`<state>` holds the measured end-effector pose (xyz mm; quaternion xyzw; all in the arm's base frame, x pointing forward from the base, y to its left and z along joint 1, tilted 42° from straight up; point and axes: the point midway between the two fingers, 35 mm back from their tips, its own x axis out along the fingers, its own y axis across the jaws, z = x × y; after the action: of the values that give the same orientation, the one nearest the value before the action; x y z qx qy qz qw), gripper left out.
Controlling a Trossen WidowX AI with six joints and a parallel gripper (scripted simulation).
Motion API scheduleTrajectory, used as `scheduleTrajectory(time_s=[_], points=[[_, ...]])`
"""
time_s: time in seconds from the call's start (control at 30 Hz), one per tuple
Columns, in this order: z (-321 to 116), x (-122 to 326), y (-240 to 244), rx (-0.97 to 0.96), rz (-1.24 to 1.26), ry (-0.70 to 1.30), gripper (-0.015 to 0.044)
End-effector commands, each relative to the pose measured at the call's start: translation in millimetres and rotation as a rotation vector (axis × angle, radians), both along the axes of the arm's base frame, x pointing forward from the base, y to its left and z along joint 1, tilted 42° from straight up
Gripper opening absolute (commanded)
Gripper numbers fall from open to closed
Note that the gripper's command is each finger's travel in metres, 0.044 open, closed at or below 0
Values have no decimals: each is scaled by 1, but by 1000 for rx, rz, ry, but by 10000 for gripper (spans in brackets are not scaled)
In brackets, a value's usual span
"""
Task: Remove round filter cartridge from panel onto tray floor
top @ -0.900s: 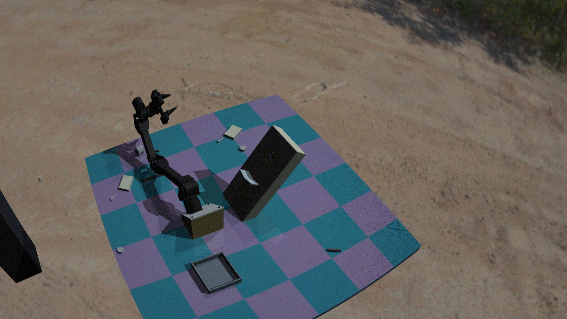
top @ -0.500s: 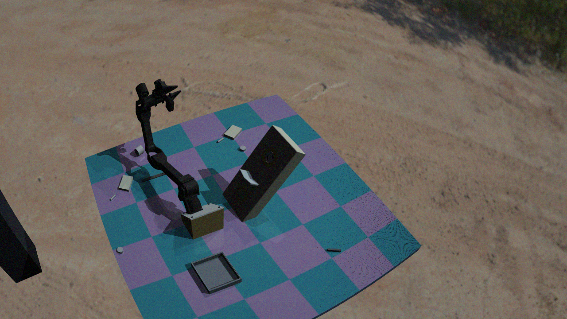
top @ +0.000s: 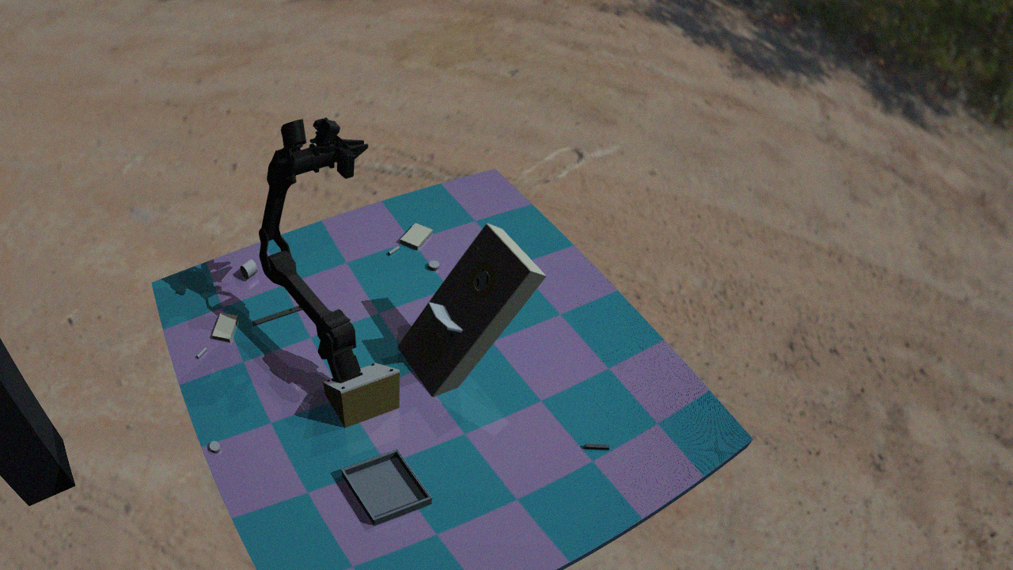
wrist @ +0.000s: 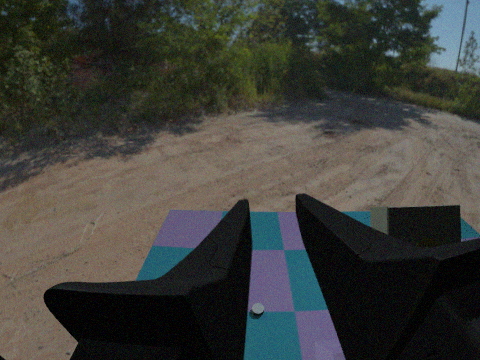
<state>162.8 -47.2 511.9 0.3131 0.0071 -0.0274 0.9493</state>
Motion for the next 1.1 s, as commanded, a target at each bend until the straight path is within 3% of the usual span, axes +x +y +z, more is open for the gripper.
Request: scheduleTrajectory(time_s=[0.0, 0.43, 0.83, 1.07], points=[[-38, 23, -55, -118, 22, 70, 105], [-181, 78, -135, -423, 214, 233, 105], [-332, 100, -132, -699, 493, 302, 105], [-343, 100, -128, -720, 518, 302, 105]])
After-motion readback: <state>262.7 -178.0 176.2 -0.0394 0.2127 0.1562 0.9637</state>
